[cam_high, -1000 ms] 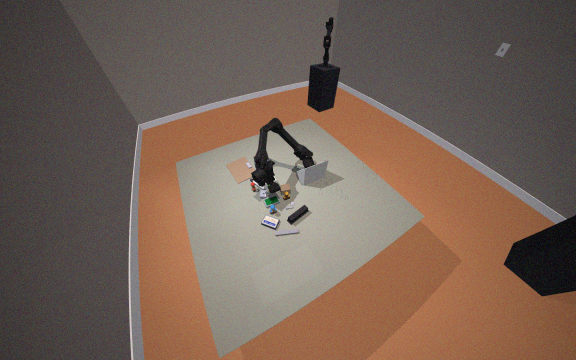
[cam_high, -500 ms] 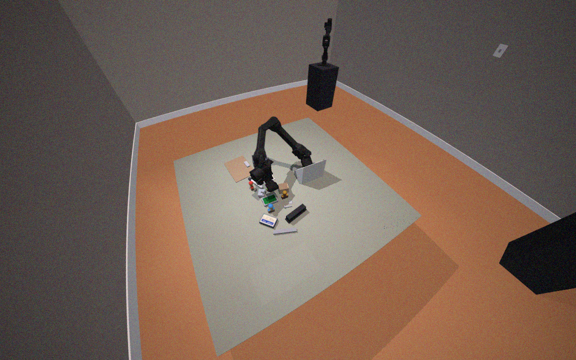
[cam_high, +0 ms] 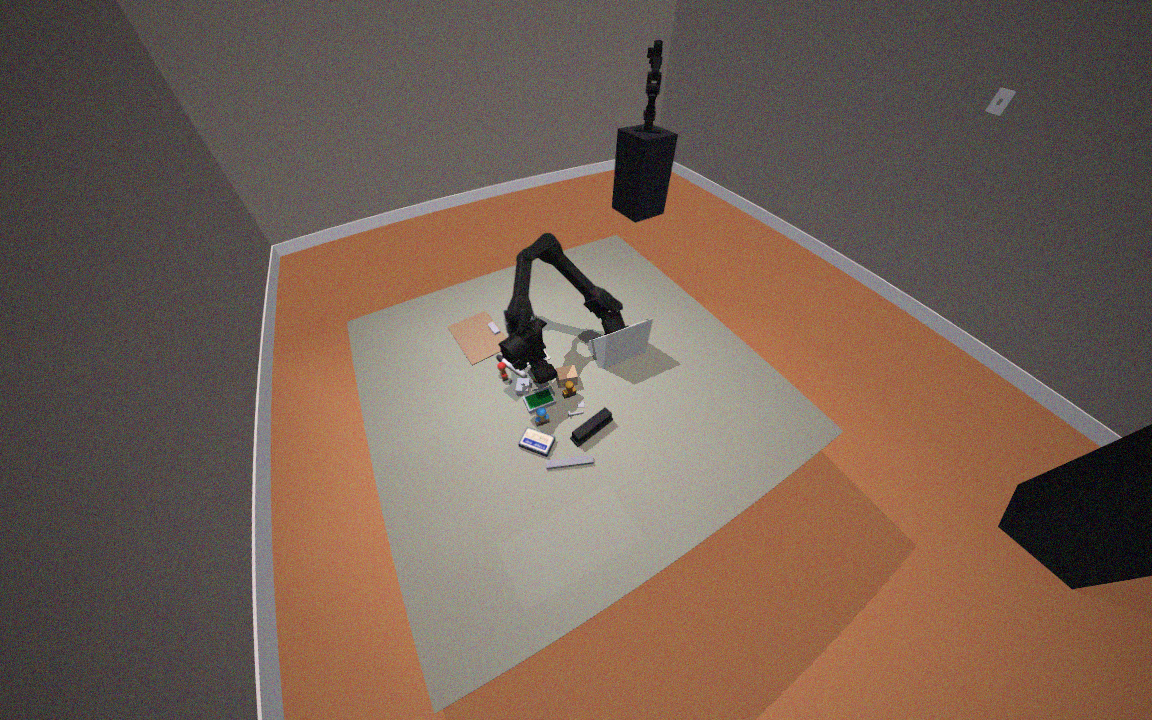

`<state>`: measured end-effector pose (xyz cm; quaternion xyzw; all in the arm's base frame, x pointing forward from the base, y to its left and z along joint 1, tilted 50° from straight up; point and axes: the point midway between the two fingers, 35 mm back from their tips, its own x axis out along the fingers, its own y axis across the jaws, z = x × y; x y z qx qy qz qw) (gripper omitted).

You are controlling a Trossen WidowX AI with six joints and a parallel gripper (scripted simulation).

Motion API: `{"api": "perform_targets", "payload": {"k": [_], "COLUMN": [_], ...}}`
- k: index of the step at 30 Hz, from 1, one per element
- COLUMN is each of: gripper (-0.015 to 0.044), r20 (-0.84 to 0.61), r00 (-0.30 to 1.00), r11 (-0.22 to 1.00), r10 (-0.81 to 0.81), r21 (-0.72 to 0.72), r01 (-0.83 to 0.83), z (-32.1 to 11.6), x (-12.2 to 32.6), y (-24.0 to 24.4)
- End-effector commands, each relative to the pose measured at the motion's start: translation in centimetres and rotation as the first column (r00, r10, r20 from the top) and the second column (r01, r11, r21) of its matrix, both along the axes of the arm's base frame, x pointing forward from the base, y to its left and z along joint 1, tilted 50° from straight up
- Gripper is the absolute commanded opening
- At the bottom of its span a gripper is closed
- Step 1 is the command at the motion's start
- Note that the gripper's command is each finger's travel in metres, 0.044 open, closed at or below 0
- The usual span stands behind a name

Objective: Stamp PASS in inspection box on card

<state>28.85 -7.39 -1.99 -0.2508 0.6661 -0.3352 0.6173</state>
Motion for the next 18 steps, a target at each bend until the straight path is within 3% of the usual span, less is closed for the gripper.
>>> {"api": "perform_targets", "payload": {"k": [1, 18], "gripper": [0.0000, 0.0000], "r20": [0.003, 0.003], "r00": [1.000, 1.000], "r11": [1.000, 1.000], "r10": [-0.003, -0.002], "r21": [0.003, 0.004], "r01": [0.003, 0.002], "z": [0.11, 0.59], "x": [0.08, 0.26], "y": [0.17, 0.79]}}
